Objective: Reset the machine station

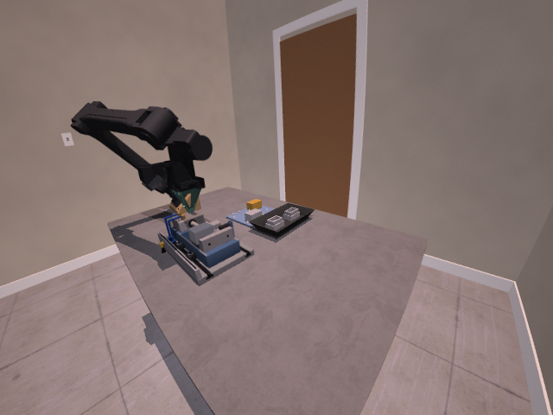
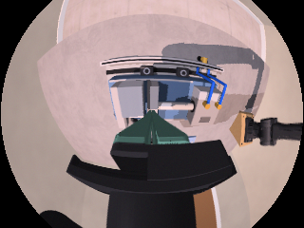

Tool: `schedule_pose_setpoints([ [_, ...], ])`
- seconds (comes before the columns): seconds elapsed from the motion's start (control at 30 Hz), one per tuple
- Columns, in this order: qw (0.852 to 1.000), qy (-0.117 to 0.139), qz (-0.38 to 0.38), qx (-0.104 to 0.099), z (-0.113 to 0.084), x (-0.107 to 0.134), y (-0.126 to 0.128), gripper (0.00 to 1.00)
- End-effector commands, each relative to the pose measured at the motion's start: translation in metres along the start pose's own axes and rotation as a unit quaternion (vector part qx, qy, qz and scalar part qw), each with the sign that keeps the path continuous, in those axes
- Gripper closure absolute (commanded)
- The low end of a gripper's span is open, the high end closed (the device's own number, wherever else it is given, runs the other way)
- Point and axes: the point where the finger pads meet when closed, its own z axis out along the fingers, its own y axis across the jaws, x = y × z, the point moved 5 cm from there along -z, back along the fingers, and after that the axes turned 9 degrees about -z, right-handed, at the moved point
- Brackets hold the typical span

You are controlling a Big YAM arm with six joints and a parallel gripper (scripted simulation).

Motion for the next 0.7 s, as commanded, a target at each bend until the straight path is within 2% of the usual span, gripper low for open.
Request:
schedule_pose_setpoints([
  [0.0, 1.0, -0.001, 0.012, -0.024, -0.035, -0.001, 0.013, 1.0],
  [0.23, 1.0, -0.001, 0.013, -0.026, -0.047, -0.001, 0.012, 1.0],
  [0.67, 1.0, -0.001, 0.014, -0.027, -0.049, -0.002, 0.011, 1.0],
])
